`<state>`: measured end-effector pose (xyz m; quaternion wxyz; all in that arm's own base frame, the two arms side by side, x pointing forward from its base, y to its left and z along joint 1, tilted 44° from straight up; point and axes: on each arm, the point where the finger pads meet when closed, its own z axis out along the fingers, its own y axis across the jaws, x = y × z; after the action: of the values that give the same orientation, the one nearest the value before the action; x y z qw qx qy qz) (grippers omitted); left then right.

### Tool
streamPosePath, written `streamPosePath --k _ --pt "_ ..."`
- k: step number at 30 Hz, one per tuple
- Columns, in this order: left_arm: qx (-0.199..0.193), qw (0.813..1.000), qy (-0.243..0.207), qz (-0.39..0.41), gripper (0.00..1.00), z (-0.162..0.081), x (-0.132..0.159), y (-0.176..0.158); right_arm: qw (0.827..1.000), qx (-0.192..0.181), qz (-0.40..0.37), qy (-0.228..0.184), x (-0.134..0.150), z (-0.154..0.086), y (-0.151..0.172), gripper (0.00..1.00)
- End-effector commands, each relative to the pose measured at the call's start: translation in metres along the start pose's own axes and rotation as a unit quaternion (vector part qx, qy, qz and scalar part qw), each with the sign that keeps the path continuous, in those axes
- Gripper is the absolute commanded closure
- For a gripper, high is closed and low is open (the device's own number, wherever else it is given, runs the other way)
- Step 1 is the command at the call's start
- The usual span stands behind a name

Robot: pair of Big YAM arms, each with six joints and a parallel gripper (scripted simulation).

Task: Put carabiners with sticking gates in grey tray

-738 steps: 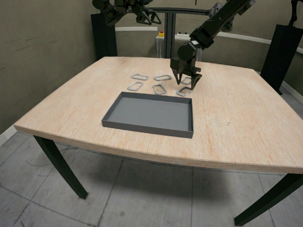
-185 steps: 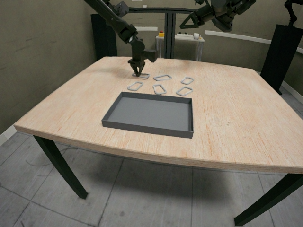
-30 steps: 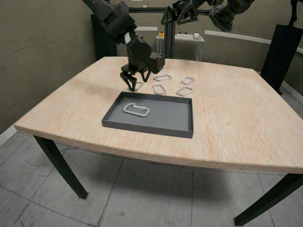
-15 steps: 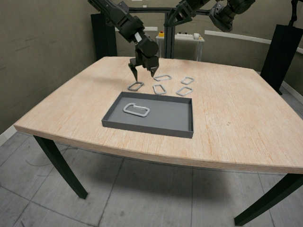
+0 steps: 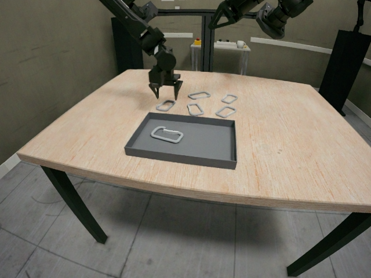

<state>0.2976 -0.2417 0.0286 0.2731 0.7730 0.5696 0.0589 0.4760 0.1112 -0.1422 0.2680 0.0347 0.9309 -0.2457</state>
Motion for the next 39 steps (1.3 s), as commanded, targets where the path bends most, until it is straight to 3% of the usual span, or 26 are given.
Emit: streamPosePath --k 1,4,32,33,35,37,39 --pt "0.000 1.000 -0.002 0.019 0.00 -0.006 -0.003 0.016 0.997 -0.002 0.069 -0.015 -0.008 0.002 -0.006 0.21" --pt "0.016 1.000 -0.008 0.019 0.00 -0.005 -0.008 0.009 0.997 -0.010 0.076 -0.022 -0.002 -0.001 -0.001 0.21" --pt "0.014 1.000 -0.009 0.015 0.00 -0.005 -0.008 0.007 0.998 -0.008 0.065 -0.021 -0.005 0.031 -0.002 0.21" --pt "0.014 1.000 -0.009 0.015 0.00 -0.005 -0.008 0.007 0.998 -0.009 0.064 -0.021 -0.005 0.030 -0.001 0.33" --pt "0.014 1.000 -0.009 0.015 0.00 -0.005 -0.008 0.007 0.998 -0.009 0.064 -0.021 -0.005 0.030 -0.001 0.33" --pt "0.014 1.000 -0.009 0.015 0.00 -0.005 -0.008 0.007 0.997 -0.008 0.068 -0.021 -0.004 0.030 -0.001 0.54" --pt "0.014 1.000 -0.009 0.015 0.00 -0.005 -0.008 0.007 0.997 -0.008 0.068 -0.021 -0.004 0.030 -0.002 0.54"
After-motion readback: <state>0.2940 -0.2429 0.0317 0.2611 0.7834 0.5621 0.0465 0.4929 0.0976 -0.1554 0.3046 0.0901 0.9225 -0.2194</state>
